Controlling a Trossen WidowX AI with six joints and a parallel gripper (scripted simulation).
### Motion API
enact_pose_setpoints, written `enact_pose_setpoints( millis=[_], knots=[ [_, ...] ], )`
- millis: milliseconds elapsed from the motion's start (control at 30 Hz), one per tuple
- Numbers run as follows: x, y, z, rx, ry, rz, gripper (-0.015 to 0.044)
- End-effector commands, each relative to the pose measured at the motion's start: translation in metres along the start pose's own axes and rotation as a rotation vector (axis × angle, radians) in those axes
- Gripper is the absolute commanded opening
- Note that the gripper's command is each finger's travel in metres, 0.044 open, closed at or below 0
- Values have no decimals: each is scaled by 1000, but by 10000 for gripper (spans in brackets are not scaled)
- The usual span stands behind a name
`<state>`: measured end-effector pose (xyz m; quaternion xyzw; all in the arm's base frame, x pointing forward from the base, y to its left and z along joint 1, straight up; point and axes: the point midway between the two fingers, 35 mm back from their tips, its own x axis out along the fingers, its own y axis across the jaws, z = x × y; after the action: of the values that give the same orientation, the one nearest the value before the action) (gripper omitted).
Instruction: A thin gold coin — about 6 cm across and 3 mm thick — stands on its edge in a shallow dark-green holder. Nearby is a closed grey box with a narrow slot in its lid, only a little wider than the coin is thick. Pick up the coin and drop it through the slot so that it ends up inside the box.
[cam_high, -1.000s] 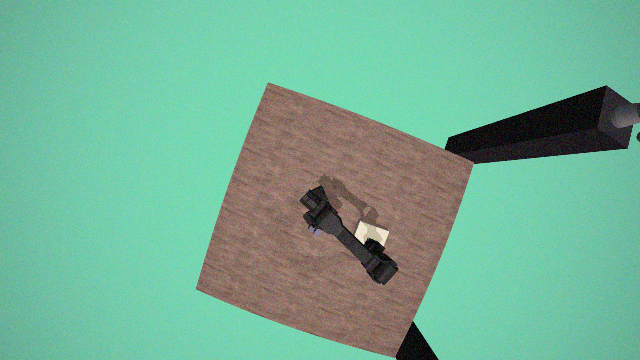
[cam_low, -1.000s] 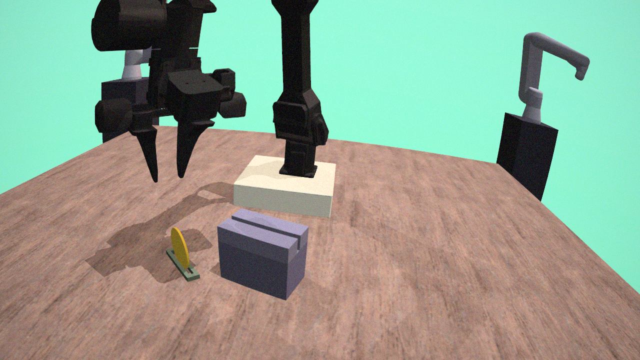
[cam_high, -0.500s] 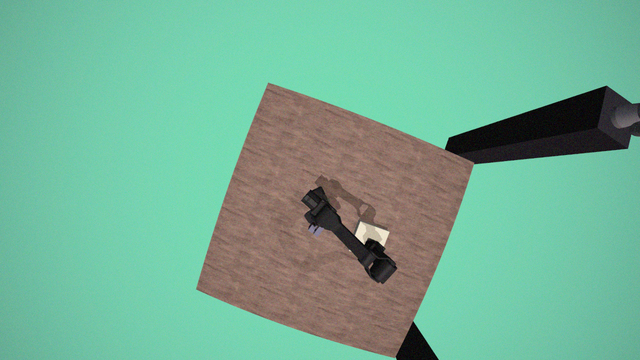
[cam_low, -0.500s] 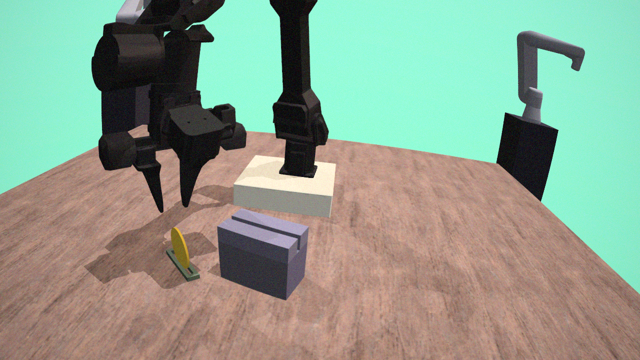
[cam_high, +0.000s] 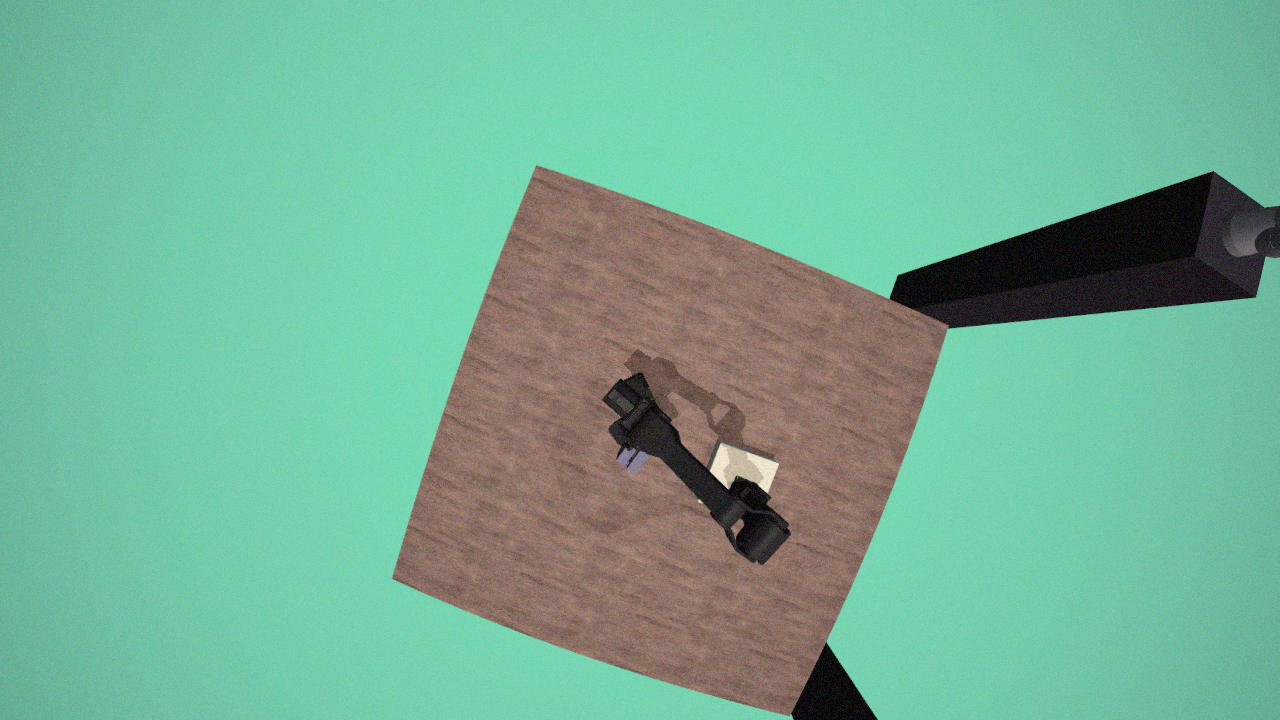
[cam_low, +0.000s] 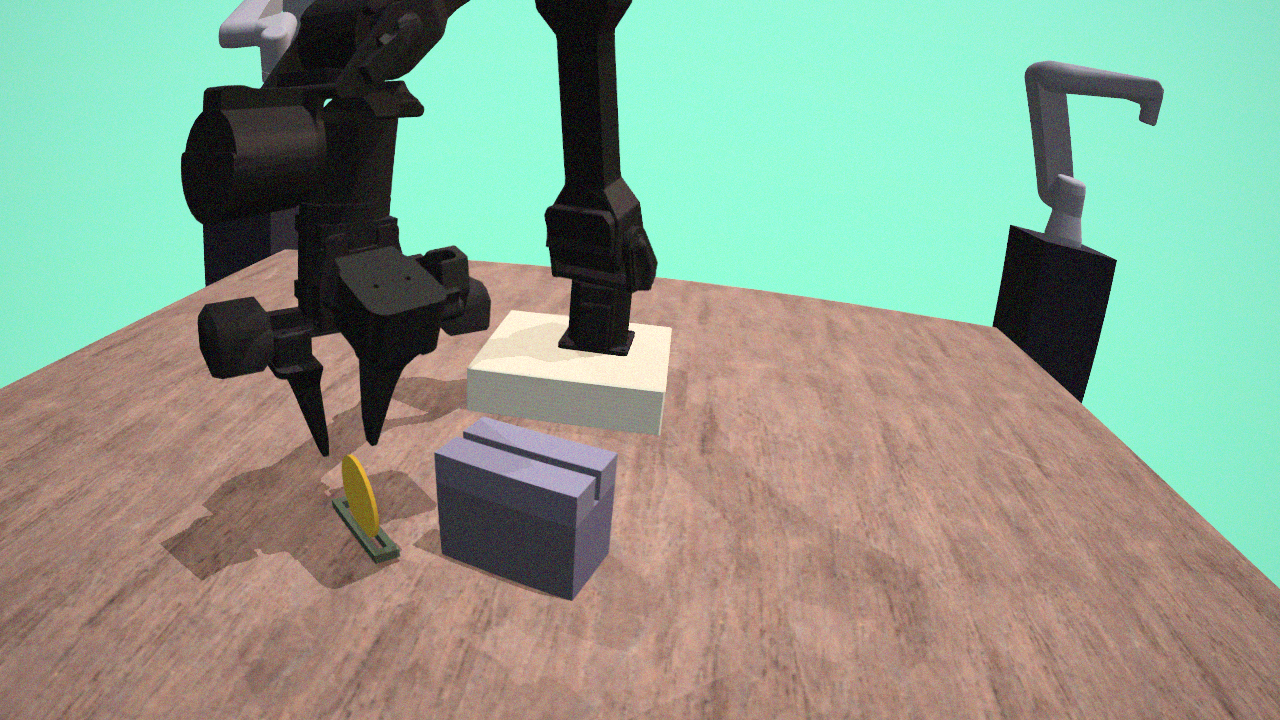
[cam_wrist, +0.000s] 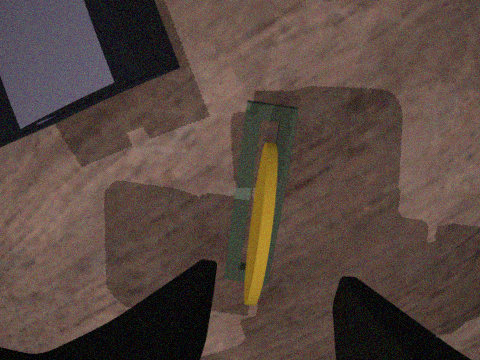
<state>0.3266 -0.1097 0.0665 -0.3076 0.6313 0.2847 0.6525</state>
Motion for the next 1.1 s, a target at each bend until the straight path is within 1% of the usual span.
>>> enact_pose_setpoints(
  millis=[0, 1000, 1067],
  knots=[
    [10, 3, 0, -1, 0, 14, 161],
    [55, 5, 0, -1, 0, 14, 161],
    [55, 5, 0, -1, 0, 14, 108]
  ],
)
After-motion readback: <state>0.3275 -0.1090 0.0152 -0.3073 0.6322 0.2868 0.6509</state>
